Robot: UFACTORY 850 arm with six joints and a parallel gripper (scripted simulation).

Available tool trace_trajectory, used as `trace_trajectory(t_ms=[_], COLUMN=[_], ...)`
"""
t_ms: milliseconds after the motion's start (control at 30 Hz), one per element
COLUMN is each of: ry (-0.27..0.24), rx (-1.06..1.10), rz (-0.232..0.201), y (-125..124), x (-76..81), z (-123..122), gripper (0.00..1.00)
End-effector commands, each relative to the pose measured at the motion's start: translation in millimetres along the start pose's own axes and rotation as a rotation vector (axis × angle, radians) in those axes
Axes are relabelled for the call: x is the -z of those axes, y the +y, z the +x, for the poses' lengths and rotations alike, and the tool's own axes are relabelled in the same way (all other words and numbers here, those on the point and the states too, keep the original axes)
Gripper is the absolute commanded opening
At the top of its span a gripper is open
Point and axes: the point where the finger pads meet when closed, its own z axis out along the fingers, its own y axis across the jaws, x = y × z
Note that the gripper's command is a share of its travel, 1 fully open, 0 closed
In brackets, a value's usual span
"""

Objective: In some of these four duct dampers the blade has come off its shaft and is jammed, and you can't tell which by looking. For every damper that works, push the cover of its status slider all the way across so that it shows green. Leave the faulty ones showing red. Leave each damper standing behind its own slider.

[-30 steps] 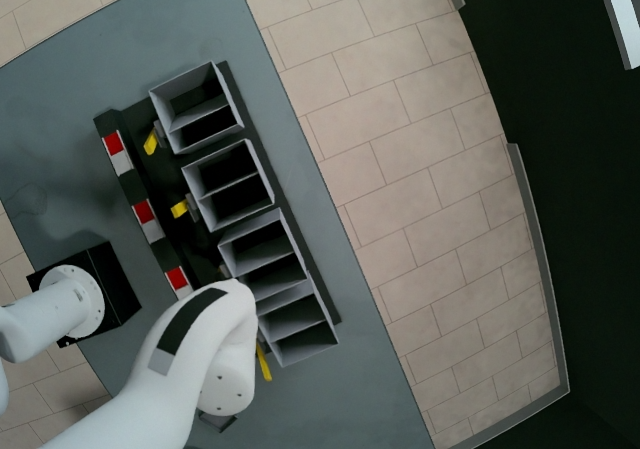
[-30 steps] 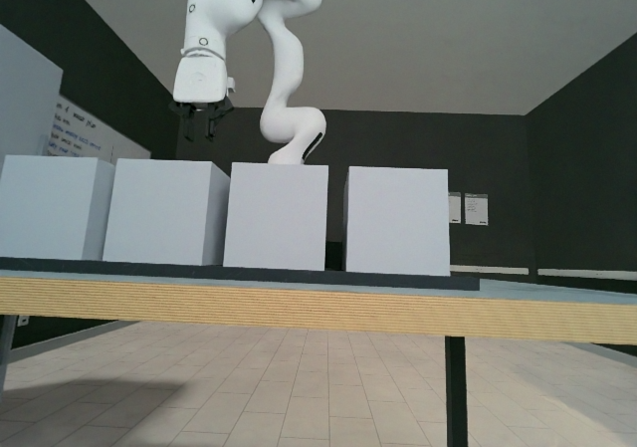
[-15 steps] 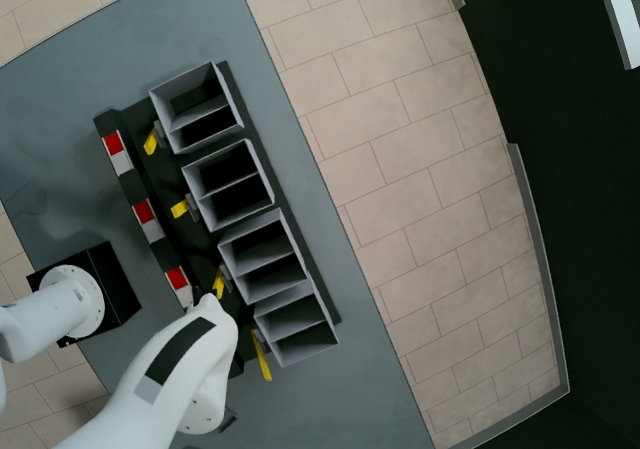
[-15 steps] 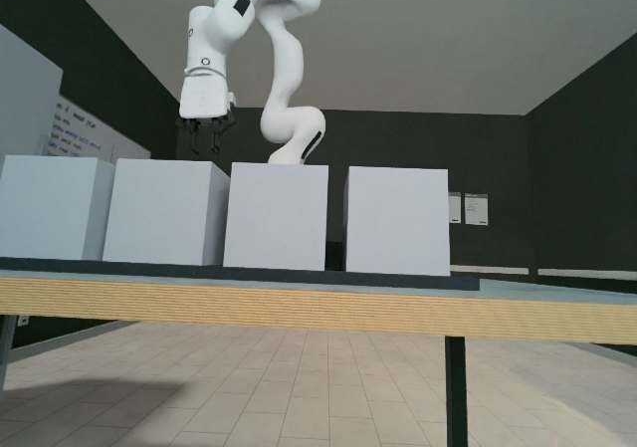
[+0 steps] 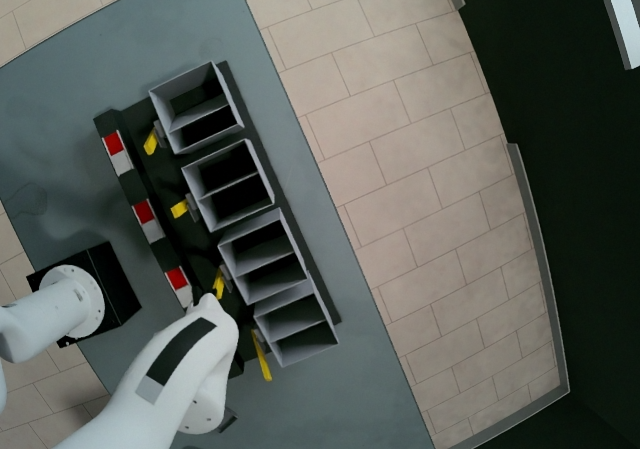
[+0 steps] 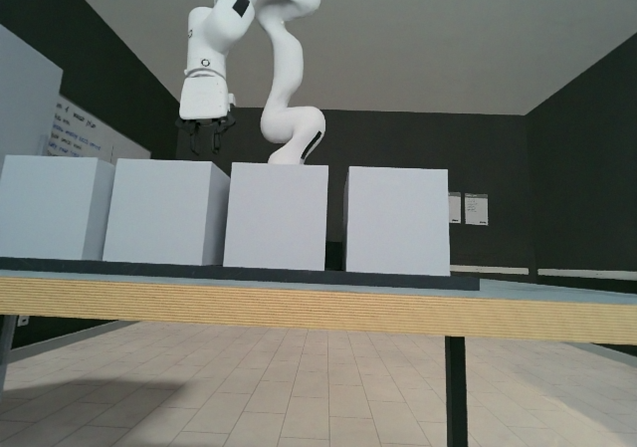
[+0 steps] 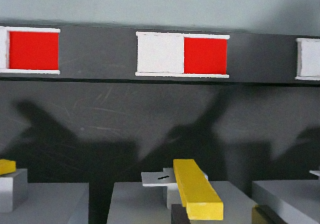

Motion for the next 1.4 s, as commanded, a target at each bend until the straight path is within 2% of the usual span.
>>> trace_trajectory(t_ms=[0, 967, 1367], ry=[-0.001, -0.001, -0.001], rx=[0.001, 0.001, 0.001], rz=[-0.001, -0.001, -0.001], y=[-0.3, -1.7, -2.0], x=[-1.6, -61.9, -73.7], z=[-0.7, 0.6, 0.9], gripper=[0.39, 0.39, 0.39])
